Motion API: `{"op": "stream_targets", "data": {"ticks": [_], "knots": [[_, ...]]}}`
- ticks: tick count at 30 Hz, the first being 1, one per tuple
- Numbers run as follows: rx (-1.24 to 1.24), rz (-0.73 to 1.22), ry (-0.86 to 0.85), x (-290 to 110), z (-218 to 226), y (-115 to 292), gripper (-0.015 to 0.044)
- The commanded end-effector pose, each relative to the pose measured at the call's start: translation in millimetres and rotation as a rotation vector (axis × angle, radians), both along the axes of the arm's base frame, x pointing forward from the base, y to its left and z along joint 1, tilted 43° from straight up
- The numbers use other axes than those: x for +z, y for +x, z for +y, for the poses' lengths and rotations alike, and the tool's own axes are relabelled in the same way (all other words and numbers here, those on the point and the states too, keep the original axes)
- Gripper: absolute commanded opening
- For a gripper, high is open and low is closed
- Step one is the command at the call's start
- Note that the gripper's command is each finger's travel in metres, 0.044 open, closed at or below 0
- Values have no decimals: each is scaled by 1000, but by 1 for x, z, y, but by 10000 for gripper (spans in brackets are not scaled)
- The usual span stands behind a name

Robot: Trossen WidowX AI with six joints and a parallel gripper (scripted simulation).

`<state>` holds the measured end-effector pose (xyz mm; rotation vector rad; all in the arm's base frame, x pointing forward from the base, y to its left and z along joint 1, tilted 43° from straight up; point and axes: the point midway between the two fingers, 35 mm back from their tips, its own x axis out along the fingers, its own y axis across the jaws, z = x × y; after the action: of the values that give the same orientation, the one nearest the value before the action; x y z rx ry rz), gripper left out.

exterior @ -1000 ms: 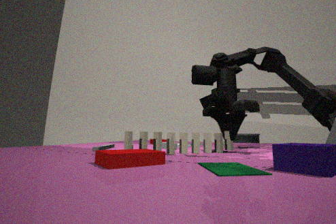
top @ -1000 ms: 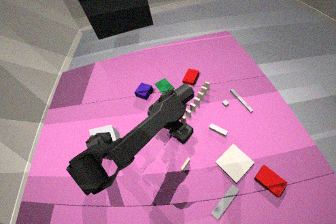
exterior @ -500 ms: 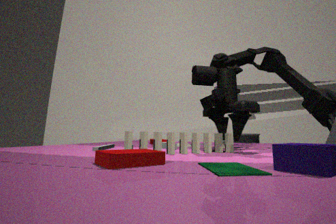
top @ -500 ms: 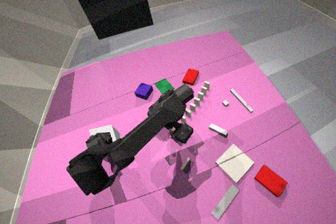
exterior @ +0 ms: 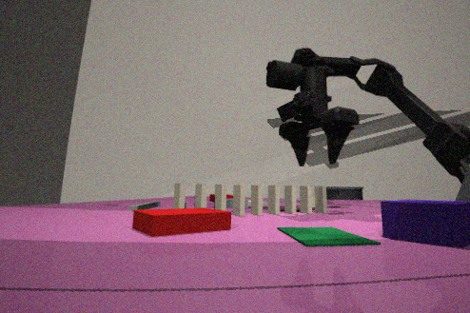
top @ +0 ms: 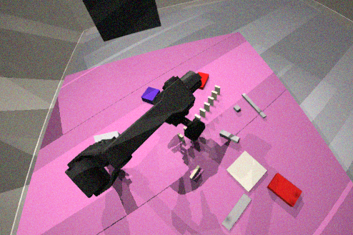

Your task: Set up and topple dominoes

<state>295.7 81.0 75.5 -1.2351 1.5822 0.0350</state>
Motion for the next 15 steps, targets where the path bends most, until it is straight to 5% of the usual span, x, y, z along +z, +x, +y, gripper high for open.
{"op": "stream_targets", "data": {"ticks": [1, 8, 15], "knots": [[33, 20, -2, 41, 37, -12, 440], [38, 24, -3, 49, 41, -13, 440], [21, 20, 11, 72, -55, 34, 440]]}}
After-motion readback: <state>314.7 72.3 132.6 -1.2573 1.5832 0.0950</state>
